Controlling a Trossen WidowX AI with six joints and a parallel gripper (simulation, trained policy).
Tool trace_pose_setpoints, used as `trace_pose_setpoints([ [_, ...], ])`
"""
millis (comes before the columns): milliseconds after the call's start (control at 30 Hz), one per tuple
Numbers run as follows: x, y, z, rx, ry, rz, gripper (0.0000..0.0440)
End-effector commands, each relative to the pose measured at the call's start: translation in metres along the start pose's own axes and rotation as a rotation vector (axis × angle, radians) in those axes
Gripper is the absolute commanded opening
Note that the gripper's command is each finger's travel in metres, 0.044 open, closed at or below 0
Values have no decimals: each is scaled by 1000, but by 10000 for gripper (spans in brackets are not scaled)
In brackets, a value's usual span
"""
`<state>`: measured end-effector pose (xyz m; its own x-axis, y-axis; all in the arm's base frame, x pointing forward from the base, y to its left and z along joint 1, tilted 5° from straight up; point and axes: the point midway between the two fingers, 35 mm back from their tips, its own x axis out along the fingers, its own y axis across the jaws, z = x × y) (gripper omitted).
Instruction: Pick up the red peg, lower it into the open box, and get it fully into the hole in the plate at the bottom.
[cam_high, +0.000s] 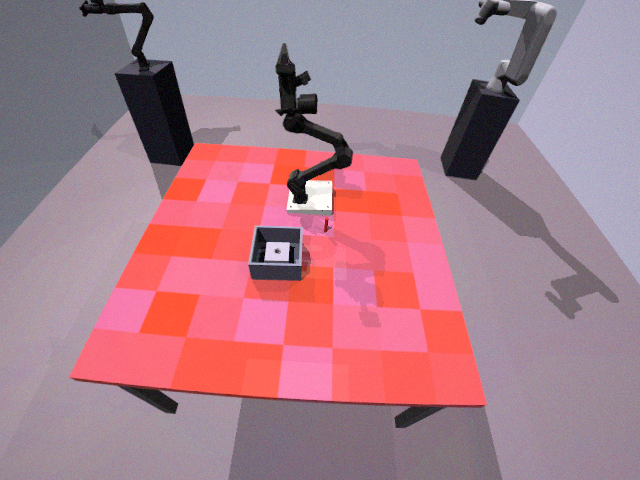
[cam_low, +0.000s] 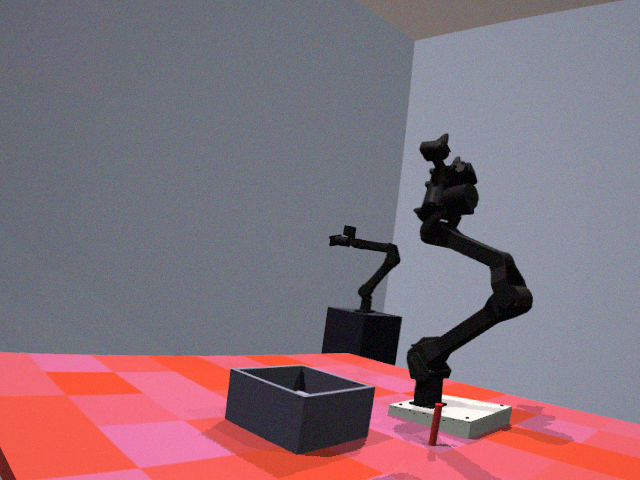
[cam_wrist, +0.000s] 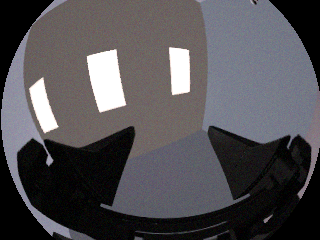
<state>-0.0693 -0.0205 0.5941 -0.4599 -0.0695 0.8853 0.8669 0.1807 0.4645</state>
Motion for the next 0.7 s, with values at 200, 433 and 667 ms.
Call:
trace_pose_setpoints([
  [200, -9, -9, -55, 1, 211, -34, 440],
  [433, -31, -12, -117, 45, 447, -68, 440],
  [667, -66, -7, -173, 82, 686, -89, 440],
])
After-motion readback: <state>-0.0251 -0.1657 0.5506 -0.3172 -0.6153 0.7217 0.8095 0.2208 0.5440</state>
